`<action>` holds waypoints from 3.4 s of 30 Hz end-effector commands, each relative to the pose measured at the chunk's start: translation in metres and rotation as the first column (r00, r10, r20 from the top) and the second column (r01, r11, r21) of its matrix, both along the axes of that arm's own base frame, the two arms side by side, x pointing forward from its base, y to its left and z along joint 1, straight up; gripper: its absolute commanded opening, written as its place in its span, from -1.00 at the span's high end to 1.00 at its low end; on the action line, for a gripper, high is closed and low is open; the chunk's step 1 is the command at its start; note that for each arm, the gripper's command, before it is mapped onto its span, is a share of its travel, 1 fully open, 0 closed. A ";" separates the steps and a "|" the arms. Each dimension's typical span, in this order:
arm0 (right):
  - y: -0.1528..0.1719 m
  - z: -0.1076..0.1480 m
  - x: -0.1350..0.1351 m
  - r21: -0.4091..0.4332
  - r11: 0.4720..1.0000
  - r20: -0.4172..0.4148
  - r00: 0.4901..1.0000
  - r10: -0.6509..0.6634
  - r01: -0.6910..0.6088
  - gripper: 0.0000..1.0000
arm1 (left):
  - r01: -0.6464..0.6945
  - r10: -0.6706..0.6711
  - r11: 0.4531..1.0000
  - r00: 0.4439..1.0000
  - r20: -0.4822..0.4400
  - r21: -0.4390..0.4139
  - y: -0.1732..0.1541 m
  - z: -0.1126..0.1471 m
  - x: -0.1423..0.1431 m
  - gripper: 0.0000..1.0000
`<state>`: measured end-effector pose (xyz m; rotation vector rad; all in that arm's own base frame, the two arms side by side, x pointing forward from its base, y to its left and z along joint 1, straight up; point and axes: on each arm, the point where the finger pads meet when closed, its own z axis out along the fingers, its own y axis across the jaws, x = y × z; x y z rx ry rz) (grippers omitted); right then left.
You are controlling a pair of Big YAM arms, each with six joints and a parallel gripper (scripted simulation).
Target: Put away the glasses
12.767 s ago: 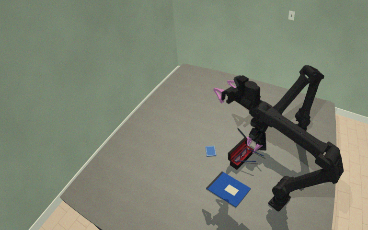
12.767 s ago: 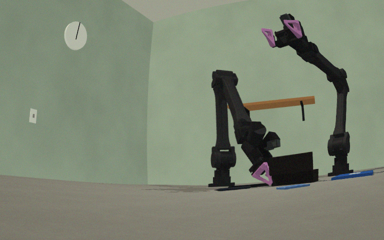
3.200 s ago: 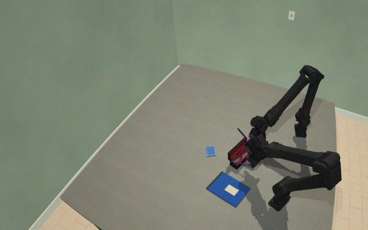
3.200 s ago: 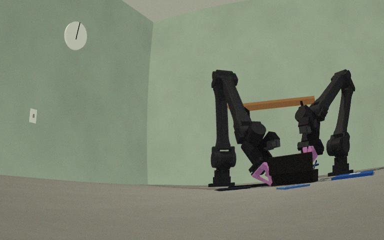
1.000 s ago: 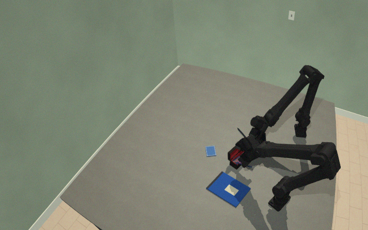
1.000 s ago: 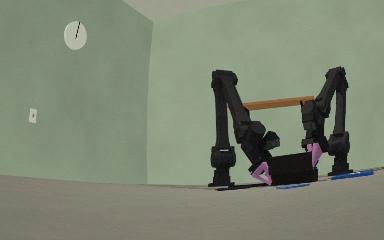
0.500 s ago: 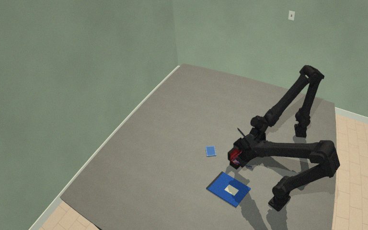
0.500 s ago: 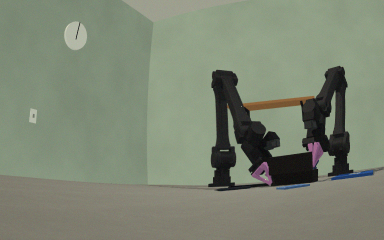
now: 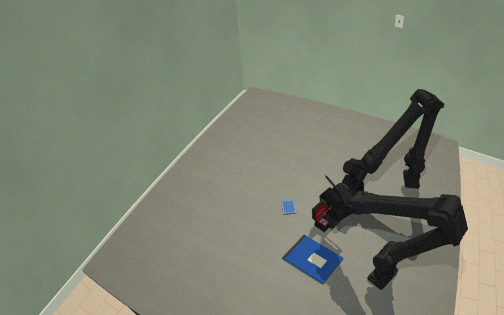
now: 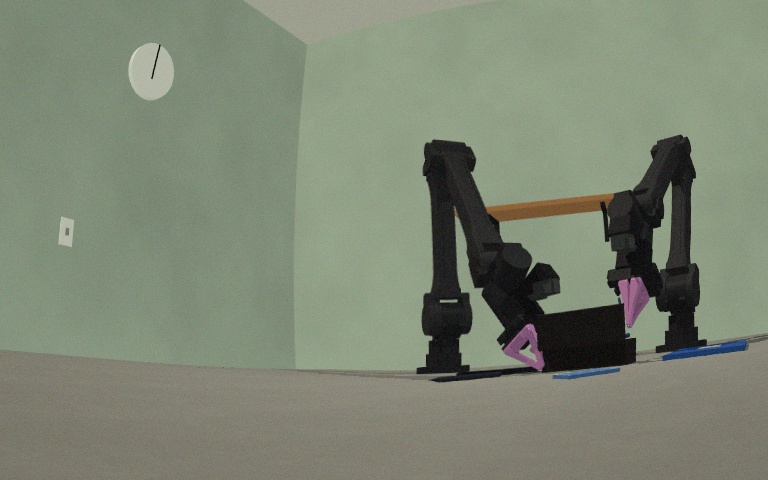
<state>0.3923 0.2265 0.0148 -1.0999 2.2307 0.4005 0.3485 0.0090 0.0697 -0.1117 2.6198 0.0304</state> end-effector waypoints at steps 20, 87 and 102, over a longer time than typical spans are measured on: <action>0.004 0.014 0.008 0.013 1.000 0.034 0.999 0.009 -0.009 -1.00 | -0.003 0.003 1.000 0.999 0.040 -0.005 -0.006 0.073 -0.011 1.00; -0.099 0.255 0.119 0.256 0.895 0.336 0.835 -0.437 0.365 -1.00 | -0.002 0.002 1.000 0.999 0.048 -0.007 -0.006 0.062 -0.019 1.00; -0.166 0.389 0.144 0.464 0.746 0.442 0.605 -0.662 0.478 -1.00 | -0.002 0.002 1.000 0.999 0.048 -0.007 -0.006 0.062 -0.019 1.00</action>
